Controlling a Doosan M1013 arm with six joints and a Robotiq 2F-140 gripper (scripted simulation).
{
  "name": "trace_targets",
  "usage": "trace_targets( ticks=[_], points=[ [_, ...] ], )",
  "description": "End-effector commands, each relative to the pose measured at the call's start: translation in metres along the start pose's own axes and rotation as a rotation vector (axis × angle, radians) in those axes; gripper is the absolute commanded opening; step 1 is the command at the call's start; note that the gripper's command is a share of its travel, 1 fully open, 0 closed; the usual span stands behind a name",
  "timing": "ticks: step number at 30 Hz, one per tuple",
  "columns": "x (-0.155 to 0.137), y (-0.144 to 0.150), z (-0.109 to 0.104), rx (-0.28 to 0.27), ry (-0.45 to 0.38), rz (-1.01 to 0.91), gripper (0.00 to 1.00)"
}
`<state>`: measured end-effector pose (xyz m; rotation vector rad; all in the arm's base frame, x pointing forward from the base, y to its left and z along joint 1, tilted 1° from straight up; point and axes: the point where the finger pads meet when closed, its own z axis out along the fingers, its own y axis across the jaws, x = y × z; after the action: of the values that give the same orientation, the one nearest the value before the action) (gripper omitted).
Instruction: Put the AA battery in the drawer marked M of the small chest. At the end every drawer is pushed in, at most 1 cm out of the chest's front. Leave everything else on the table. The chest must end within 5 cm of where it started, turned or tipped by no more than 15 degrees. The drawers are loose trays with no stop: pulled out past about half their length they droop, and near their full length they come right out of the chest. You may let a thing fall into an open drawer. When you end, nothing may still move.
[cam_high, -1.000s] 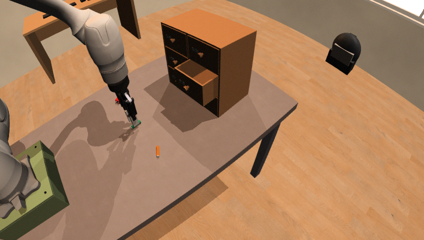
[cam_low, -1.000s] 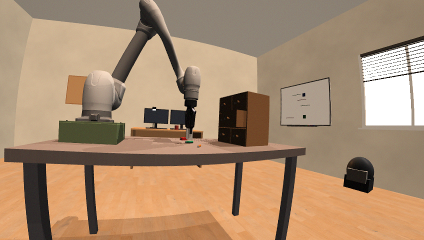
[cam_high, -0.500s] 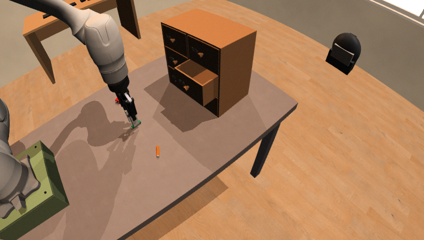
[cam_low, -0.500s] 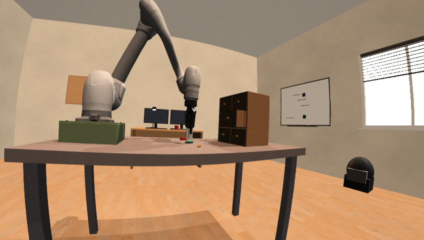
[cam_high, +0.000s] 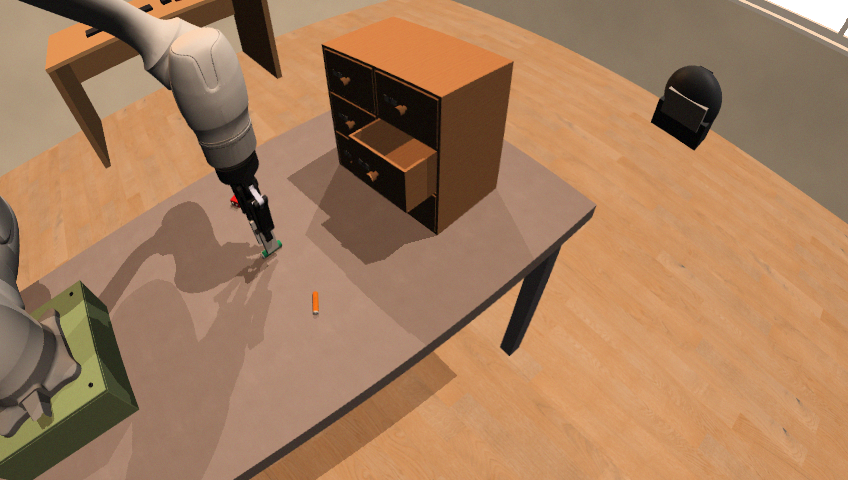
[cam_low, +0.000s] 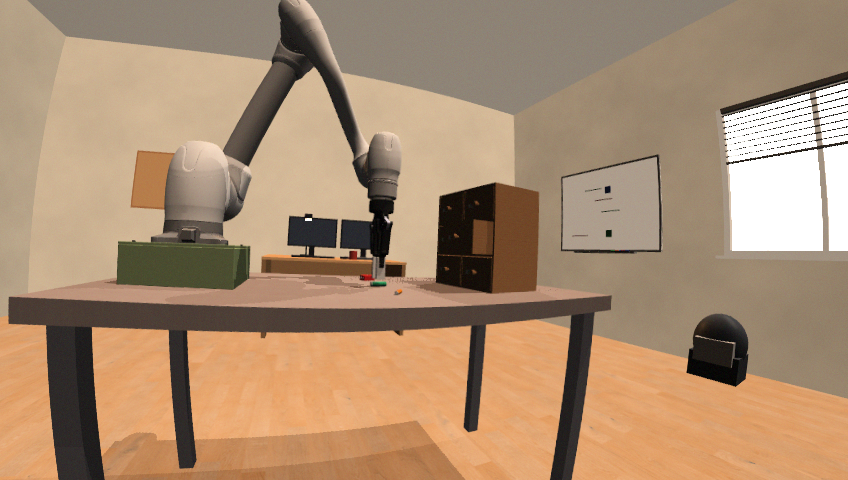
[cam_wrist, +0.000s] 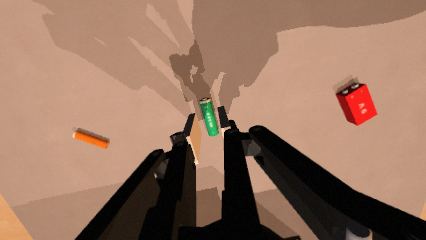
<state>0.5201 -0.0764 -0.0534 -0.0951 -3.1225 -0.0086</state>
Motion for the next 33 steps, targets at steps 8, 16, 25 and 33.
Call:
trace_targets(
  ticks=[8,16,25,33],
  points=[
    [0.001,-0.002,0.001,-0.002,0.001,0.004,0.17],
    [0.001,-0.002,0.012,-0.002,0.001,0.004,0.17],
    [0.001,-0.002,0.022,-0.002,0.001,0.004,0.17],
    [0.001,-0.002,0.022,-0.002,0.001,0.004,0.17]
  ],
)
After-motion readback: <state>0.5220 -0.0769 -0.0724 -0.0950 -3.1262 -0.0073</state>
